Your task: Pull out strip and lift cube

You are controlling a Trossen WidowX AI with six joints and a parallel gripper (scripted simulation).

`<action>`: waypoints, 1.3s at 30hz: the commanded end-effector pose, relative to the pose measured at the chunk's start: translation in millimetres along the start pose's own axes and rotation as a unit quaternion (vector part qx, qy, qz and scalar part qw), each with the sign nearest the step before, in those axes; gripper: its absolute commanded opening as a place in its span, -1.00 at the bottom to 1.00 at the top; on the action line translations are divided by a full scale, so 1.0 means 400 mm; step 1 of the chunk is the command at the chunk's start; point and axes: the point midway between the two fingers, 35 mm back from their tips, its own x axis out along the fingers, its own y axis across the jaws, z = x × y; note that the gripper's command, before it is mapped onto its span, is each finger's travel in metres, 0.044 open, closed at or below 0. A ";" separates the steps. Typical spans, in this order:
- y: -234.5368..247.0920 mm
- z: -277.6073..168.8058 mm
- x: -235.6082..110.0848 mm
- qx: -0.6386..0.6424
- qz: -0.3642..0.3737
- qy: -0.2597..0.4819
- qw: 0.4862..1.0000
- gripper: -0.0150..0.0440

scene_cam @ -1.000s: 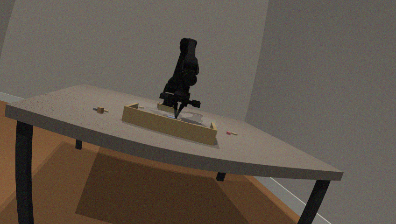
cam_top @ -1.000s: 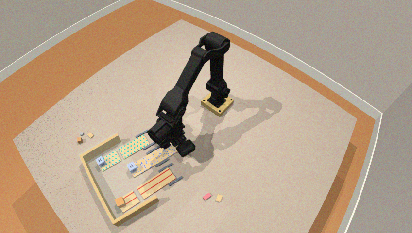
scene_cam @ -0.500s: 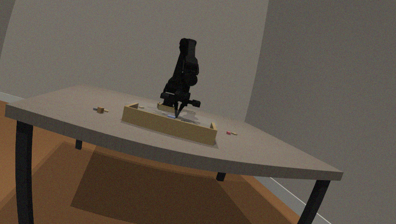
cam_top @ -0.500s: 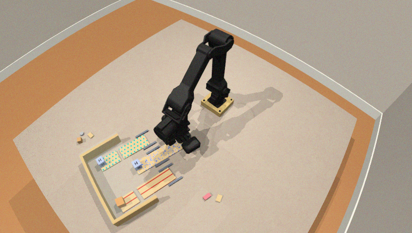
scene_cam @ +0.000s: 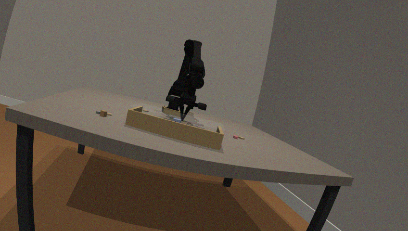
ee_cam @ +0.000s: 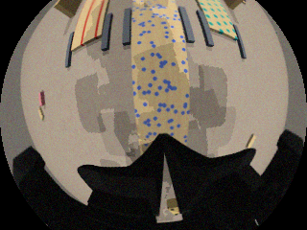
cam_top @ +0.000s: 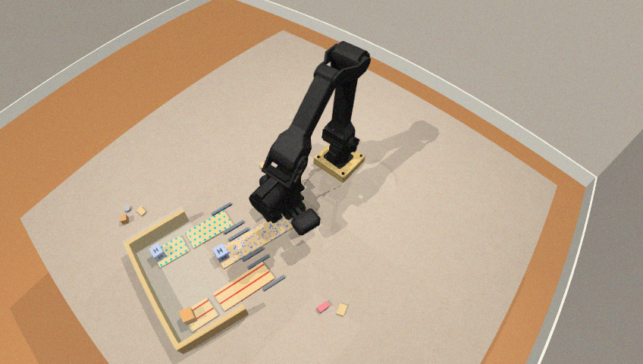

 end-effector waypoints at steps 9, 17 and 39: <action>-0.003 -0.059 0.010 0.002 -0.003 0.013 1.000 -0.49; -0.004 -0.072 0.010 0.002 -0.003 0.013 1.000 -0.49; -0.004 0.088 -0.111 0.013 -0.003 0.010 1.000 0.58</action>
